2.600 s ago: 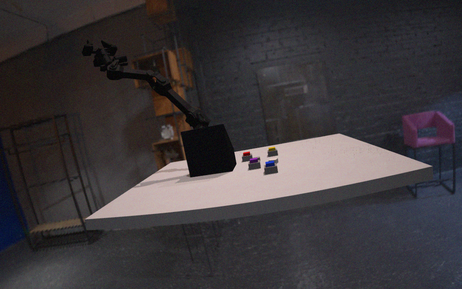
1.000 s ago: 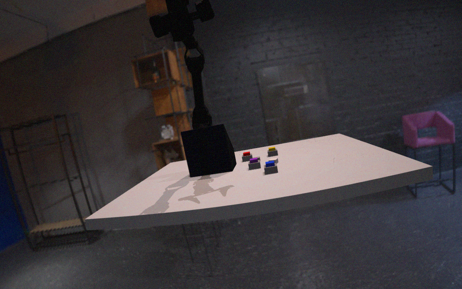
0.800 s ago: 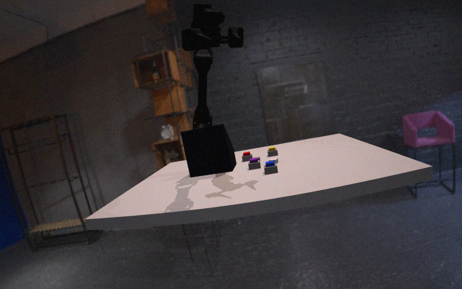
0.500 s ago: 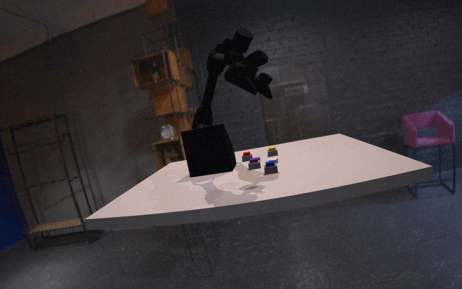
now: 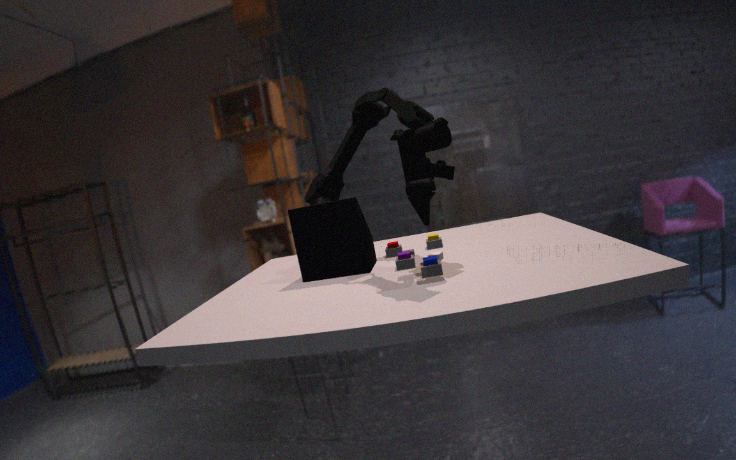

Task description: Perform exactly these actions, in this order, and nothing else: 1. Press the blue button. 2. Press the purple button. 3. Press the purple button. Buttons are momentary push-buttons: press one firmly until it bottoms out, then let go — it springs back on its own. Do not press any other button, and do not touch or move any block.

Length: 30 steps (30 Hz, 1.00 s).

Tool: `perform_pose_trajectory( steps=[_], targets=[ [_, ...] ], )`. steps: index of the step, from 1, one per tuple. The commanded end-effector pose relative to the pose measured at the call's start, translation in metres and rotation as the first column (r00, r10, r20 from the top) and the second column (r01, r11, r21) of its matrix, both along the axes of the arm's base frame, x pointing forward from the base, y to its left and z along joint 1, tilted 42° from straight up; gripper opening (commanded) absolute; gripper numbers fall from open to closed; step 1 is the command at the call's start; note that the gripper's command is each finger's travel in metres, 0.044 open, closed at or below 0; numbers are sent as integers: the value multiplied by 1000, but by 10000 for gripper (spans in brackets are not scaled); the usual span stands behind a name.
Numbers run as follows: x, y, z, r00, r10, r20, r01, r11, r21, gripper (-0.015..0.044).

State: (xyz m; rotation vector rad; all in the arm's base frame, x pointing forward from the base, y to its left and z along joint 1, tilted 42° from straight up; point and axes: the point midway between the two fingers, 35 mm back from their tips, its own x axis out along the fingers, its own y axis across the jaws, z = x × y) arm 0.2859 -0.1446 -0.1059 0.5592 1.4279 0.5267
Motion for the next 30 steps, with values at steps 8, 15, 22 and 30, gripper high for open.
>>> perform_pose_trajectory(
  steps=[8,15,22,30],
  targets=[
    [-1,40,-40,1000,7,-9,-7,1000,22,111],
    [-1,40,-40,1000,7,-9,-7,1000,22,20],
    [-1,42,-42,1000,7,-9,-7,1000,22,20],
    [0,51,-52,1000,7,-9,-7,1000,23,20]
  ],
)
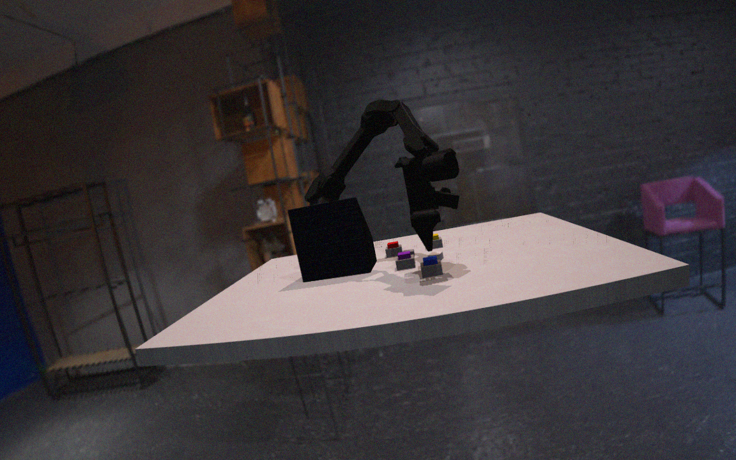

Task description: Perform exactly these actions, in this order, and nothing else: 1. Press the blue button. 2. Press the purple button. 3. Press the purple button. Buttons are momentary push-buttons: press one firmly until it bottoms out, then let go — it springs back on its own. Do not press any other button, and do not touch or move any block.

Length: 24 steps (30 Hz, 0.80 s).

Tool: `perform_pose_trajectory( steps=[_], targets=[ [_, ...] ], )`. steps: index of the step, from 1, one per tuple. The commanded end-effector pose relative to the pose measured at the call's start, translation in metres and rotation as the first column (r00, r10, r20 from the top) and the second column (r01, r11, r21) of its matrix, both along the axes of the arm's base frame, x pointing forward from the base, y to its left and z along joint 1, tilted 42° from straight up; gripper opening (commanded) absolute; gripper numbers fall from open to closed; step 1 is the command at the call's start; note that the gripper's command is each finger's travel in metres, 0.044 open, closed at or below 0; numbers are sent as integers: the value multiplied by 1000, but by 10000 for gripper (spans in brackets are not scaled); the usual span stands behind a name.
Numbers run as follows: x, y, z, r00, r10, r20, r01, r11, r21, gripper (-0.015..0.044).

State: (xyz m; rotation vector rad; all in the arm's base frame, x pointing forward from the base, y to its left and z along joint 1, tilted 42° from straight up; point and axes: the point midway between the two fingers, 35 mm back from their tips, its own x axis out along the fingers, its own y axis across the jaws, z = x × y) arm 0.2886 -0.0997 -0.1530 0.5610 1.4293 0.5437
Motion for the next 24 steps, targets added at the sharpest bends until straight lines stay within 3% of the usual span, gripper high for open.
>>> perform_pose_trajectory(
  steps=[1,24],
  targets=[
    [-2,7,-6,1000,-4,-9,4,1000,11,20],
    [-2,19,-19,1000,-4,-9,4,1000,12,20]
  ],
)
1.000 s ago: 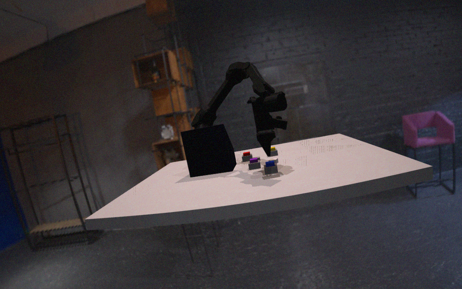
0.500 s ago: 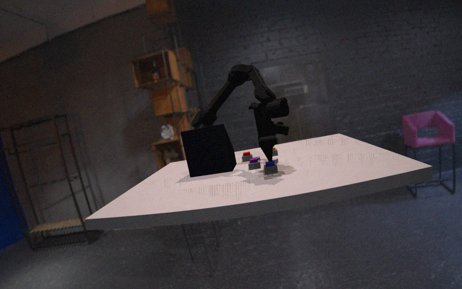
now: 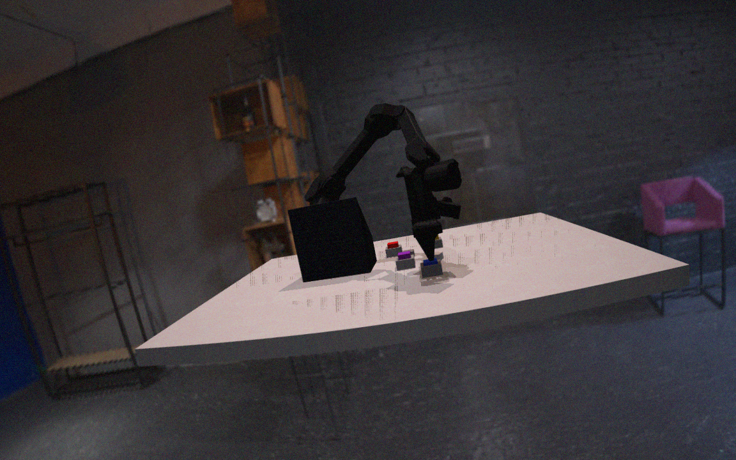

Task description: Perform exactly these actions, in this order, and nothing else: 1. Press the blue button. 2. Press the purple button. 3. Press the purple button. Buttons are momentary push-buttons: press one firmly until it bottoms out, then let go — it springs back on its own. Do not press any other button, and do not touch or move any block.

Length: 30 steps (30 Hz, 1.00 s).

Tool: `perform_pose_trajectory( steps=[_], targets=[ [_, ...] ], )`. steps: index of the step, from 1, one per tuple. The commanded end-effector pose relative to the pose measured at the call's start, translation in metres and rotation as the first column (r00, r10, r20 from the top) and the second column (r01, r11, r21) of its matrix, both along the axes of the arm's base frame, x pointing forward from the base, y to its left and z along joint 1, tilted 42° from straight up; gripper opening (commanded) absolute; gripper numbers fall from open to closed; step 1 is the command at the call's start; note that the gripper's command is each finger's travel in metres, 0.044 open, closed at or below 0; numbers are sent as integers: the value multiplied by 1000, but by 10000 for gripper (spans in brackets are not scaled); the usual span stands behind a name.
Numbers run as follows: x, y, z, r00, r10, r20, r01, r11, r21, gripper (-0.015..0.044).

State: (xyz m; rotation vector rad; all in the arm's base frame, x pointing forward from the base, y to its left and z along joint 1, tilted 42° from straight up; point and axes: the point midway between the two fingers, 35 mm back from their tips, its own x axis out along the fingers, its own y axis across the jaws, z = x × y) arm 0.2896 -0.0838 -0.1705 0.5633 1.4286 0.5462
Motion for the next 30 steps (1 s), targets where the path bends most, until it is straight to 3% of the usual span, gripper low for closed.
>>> perform_pose_trajectory(
  steps=[1,18,23,30],
  targets=[
    [-3,3,-1,1000,-4,-9,4,1000,9,20],
    [-5,-23,27,1000,-4,-10,4,1000,7,20],
    [-9,-62,70,1000,-4,-11,4,1000,5,20],
    [-15,-51,82,1000,-4,-12,4,1000,5,20]
  ],
)
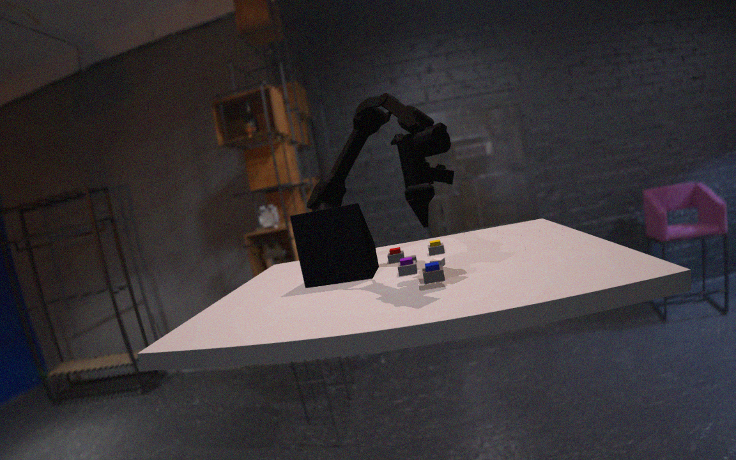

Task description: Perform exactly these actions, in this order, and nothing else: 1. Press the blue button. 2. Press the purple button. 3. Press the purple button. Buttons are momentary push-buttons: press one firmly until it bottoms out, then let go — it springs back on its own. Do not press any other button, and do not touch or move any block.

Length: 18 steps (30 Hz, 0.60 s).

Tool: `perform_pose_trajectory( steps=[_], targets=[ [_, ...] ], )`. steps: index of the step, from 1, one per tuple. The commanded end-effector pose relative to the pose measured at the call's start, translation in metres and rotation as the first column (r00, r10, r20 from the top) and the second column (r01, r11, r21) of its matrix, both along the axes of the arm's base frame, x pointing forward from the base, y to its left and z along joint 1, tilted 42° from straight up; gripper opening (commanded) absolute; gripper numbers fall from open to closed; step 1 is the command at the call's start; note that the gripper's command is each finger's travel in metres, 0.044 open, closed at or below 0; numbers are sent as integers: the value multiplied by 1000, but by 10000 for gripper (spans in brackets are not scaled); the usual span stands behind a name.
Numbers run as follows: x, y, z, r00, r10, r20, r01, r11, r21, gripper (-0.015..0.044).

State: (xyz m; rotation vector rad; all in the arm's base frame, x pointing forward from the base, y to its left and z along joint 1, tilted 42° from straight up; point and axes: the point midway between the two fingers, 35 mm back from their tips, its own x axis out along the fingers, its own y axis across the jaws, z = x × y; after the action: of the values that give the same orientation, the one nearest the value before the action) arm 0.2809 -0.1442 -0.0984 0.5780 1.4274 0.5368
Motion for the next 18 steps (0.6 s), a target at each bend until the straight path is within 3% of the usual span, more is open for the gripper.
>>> perform_pose_trajectory(
  steps=[1,11,14,18],
  targets=[
    [-11,17,18,1000,10,-7,-10,1000,2,20],
    [-64,86,68,1000,10,-12,-10,1000,9,20],
    [-63,88,66,1000,10,-12,-10,1000,8,20],
    [-60,121,29,1000,10,-11,-10,1000,10,20]
  ],
)
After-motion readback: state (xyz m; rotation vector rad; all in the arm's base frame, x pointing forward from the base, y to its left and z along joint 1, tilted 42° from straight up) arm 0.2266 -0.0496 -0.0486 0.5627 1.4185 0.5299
